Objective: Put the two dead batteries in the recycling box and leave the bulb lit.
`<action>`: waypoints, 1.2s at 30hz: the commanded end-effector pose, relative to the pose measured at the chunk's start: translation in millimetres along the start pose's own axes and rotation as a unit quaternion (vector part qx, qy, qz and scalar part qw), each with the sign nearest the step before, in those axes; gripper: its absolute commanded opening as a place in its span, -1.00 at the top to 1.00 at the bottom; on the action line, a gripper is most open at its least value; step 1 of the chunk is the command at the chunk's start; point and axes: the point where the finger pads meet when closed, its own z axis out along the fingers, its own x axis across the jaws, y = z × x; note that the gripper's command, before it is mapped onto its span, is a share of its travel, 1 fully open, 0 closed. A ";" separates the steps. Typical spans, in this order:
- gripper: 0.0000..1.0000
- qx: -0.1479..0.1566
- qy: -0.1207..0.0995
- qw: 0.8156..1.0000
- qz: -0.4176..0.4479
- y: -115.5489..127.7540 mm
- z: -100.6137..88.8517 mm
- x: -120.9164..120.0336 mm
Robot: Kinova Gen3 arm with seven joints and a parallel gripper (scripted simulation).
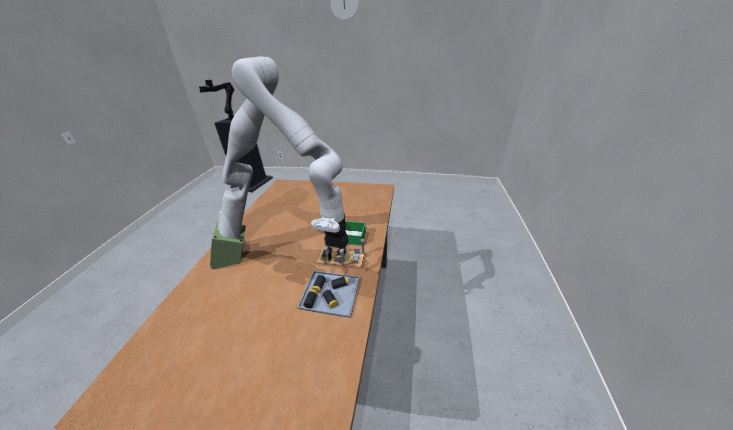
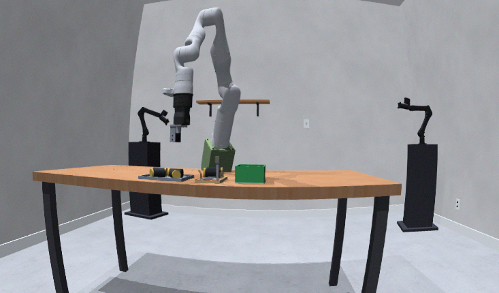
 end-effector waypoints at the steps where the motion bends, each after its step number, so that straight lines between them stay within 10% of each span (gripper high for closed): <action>1: -0.81 0.000 -0.001 1.000 -0.019 -3.7 -1.1 1.0; 36: -0.81 0.001 -0.001 0.933 -0.361 -3.7 -1.1 1.0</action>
